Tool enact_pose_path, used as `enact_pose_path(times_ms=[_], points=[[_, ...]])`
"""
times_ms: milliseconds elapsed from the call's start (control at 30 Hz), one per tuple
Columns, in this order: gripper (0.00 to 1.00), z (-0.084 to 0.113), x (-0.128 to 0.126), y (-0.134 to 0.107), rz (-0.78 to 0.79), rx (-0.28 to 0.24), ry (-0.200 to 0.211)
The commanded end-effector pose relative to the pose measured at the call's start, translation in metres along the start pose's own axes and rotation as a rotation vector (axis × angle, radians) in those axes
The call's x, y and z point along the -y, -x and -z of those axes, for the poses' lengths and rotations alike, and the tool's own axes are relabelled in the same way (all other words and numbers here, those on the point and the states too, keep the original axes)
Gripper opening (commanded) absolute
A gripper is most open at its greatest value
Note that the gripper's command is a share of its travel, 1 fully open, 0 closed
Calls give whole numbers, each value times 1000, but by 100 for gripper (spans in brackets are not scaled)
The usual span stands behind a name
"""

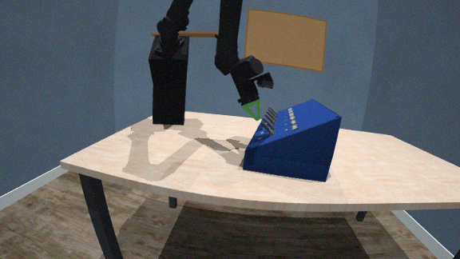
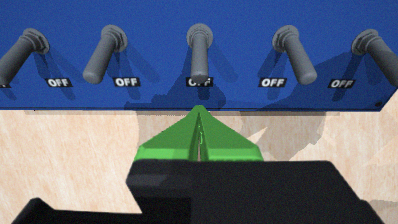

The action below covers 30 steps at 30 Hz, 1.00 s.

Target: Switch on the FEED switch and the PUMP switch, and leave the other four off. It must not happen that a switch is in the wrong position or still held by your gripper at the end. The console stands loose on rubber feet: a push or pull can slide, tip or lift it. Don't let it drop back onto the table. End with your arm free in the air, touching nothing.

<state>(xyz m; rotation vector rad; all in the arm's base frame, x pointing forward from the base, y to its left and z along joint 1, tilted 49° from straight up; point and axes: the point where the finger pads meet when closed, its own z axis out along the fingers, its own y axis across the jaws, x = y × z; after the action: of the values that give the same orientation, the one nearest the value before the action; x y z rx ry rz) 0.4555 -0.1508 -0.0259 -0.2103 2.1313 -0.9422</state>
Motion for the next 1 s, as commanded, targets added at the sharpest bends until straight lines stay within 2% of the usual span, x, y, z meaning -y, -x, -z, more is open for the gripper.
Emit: enact_pose_path(times_ms=[0, 967], points=[[0, 0, 8, 4, 0, 10, -12], [0, 2, 8, 1, 0, 11, -13]])
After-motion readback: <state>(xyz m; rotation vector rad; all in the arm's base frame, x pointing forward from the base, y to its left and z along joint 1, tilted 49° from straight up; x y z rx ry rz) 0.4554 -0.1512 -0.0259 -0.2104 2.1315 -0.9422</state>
